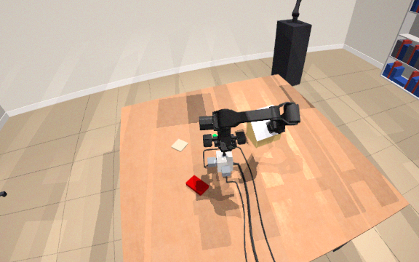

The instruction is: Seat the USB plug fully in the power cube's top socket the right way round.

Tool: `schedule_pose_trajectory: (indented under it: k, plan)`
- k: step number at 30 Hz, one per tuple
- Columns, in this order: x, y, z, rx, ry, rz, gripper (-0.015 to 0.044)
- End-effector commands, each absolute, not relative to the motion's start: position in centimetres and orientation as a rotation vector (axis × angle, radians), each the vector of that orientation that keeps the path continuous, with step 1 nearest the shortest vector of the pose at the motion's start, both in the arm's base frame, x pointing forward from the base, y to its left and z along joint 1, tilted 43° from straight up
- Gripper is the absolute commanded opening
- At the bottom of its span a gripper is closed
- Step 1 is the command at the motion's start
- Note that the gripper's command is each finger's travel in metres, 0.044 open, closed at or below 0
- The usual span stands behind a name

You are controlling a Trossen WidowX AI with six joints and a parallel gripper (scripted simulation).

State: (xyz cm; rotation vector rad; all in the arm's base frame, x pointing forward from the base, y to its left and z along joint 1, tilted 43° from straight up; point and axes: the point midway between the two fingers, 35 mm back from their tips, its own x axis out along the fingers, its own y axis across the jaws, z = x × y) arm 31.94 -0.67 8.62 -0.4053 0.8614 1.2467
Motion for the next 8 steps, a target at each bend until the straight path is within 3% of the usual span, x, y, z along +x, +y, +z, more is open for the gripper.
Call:
schedule_pose_trajectory:
  k: [1,8]
  plan:
    - [31.93,-0.86,8.85,-0.408,0.86,1.248,0.0095]
    - [31.89,-1.33,9.36,-0.409,0.86,1.248,0.0095]
